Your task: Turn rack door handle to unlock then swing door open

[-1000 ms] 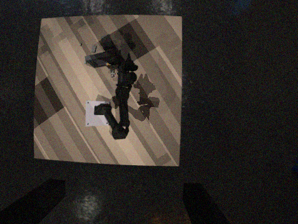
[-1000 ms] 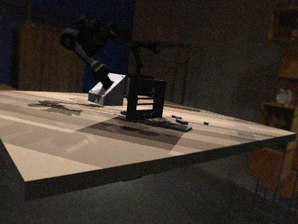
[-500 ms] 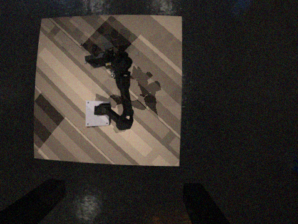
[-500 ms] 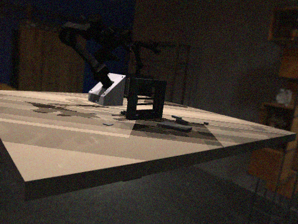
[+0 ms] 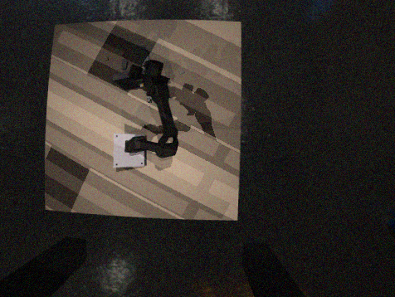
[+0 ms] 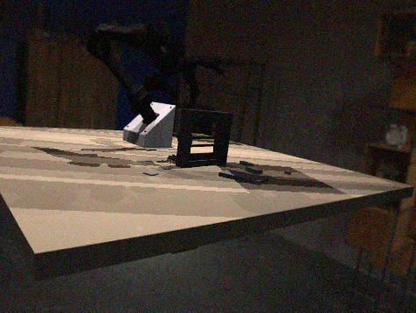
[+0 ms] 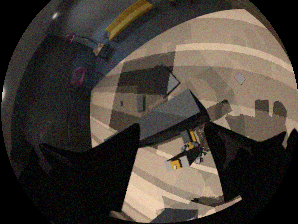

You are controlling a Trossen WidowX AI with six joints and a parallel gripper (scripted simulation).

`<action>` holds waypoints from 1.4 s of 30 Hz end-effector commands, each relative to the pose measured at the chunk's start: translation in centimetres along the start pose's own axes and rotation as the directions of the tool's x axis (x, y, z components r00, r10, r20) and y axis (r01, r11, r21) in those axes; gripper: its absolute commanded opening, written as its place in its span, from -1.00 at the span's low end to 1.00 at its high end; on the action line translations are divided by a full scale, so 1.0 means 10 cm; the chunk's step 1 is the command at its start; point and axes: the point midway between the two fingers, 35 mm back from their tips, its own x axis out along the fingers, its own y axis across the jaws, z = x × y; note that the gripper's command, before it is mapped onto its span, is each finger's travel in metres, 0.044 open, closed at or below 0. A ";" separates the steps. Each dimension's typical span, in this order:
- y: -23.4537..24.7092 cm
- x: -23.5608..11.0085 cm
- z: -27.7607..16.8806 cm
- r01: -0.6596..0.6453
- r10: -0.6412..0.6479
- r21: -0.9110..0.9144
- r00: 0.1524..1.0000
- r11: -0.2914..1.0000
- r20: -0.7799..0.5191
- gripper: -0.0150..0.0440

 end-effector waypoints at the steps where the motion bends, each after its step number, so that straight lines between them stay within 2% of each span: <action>1: 0.03 0.07 -0.11 0.051 -0.055 -0.045 0.993 0.998 -0.101 0.52; 15: 0.13 0.16 -0.39 0.177 -0.274 -0.283 0.893 0.943 -0.356 0.52; 28: 0.19 0.11 -0.51 0.227 -0.513 -0.554 0.736 0.801 -0.441 0.52; 42: 0.13 0.21 -0.55 0.227 -0.525 -0.567 0.728 0.792 -0.441 0.52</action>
